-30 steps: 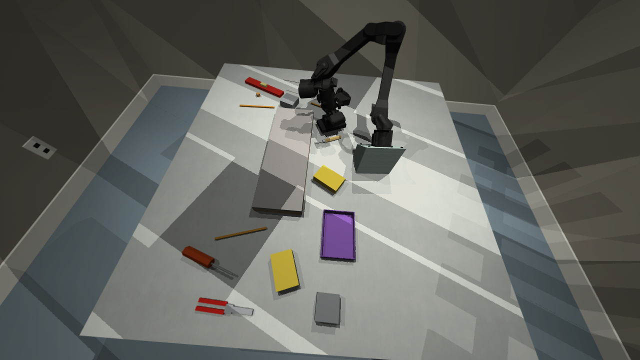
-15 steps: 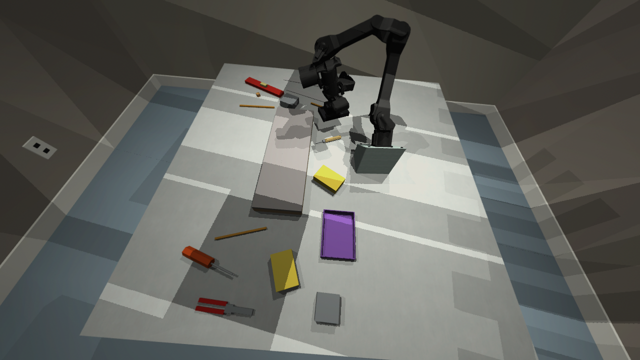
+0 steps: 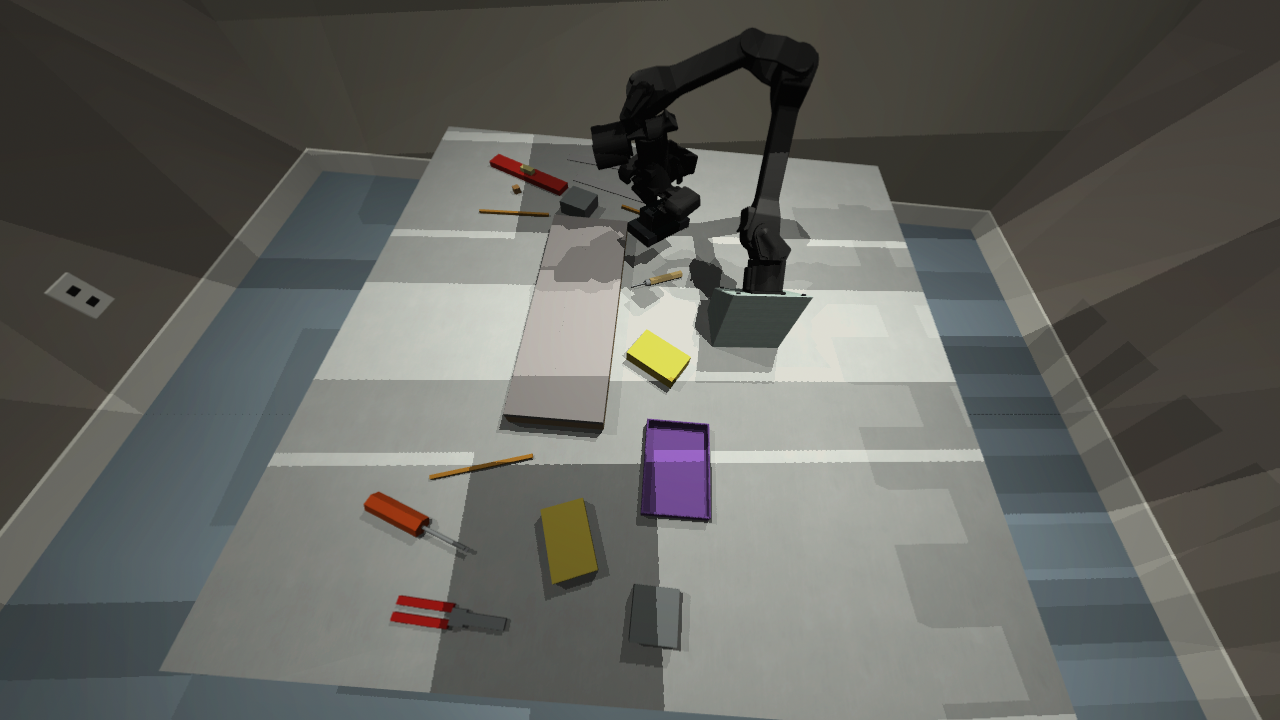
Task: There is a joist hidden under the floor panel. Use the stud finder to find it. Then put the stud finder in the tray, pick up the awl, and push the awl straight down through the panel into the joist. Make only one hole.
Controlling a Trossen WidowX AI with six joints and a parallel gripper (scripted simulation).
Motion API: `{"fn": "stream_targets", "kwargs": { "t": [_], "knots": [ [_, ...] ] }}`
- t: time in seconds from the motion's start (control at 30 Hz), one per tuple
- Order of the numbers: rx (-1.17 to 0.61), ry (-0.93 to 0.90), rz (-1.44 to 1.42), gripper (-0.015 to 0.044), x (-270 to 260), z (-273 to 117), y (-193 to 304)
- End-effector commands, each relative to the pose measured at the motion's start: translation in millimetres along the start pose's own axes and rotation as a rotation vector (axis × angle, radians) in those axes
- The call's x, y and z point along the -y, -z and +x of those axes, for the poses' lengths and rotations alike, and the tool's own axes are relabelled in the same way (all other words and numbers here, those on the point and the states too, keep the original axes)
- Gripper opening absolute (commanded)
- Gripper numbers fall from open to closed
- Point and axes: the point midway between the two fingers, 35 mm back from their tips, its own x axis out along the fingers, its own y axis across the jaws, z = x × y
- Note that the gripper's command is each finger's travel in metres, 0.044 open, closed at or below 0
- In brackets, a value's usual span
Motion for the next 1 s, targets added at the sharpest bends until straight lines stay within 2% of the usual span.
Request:
{"fn": "stream_targets", "kwargs": {
  "t": [0.0, 0.97],
  "knots": [
    [-0.027, -0.007, -0.088, 0.0, -5, -3, 5],
    [-0.131, -0.151, -0.908, 0.0, -40, -14, 41]
  ]
}}
